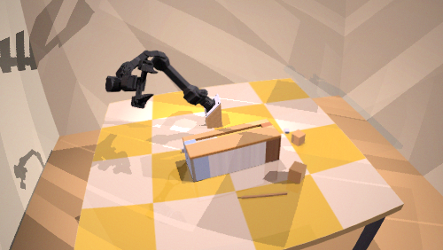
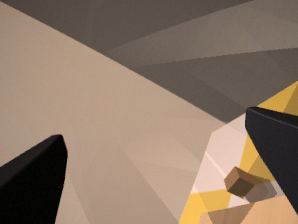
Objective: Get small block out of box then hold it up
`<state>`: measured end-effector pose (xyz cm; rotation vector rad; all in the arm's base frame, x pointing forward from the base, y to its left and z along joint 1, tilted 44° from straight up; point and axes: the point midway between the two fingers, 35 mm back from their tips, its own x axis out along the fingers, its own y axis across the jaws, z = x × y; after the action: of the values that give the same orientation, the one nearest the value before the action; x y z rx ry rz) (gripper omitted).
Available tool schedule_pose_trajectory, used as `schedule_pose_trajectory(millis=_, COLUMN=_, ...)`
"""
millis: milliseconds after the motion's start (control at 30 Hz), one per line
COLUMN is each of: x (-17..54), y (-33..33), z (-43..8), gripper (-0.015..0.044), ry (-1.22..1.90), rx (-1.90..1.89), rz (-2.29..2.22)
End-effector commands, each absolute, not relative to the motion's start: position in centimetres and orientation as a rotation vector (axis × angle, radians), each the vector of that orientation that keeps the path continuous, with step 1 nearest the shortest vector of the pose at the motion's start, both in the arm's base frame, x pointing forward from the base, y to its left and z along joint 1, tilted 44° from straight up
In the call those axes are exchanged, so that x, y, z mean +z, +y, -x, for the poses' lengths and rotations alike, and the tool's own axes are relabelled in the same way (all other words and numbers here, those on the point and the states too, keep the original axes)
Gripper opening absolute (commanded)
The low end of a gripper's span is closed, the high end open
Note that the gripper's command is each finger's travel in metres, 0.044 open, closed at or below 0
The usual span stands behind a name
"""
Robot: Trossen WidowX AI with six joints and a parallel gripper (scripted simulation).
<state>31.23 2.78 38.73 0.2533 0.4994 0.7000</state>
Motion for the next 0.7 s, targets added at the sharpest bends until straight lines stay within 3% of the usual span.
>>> schedule_pose_trajectory(millis=0, x=38.5, y=2.8, z=-31.4, gripper=0.0400, ry=0.509, rx=0.699, rz=-0.253)
schedule_pose_trajectory(millis=300, x=24.3, y=7.3, z=-35.0, gripper=0.0400, ry=1.026, rx=0.654, rz=-0.083)
schedule_pose_trajectory(millis=667, x=8.4, y=11.0, z=-30.1, gripper=0.0400, ry=1.657, rx=0.675, rz=0.691)
